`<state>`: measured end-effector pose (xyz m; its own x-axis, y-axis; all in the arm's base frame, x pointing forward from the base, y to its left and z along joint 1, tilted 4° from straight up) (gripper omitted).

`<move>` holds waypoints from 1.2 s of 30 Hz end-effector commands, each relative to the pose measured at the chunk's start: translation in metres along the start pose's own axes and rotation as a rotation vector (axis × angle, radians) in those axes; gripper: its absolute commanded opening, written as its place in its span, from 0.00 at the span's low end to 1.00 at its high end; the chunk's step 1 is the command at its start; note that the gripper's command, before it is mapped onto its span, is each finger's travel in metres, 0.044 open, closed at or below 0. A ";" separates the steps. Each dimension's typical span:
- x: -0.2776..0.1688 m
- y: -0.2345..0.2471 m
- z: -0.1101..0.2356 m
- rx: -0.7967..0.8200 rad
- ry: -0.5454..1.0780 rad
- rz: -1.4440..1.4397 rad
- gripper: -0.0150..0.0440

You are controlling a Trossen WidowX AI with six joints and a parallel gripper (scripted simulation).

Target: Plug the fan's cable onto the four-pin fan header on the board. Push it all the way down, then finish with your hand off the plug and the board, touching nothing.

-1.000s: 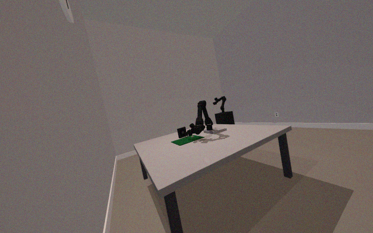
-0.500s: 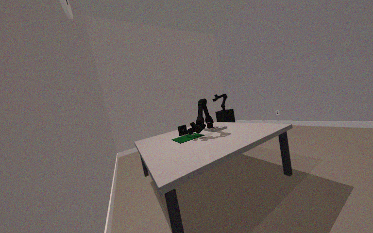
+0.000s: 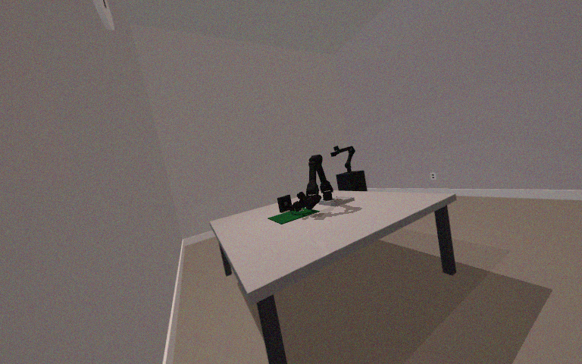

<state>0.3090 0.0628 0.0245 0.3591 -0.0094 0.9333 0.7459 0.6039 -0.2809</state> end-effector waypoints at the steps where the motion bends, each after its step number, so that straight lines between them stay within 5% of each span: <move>1: -0.005 0.000 -0.001 -0.001 0.002 0.006 0.25; 36: -0.023 0.005 -0.004 -0.001 0.002 0.006 0.25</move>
<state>0.3079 0.0628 0.0049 0.3597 -0.0089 0.9330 0.7457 0.6038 -0.2817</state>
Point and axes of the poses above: the point midway between the two fingers, 35 mm back from their tips, its own z axis back along the fingers, its own y axis across the jaws, x = y × z, the point moved 1 cm from there along z, back along the fingers, and after that the axes turned 14 degrees about z, right-handed, at the moved point
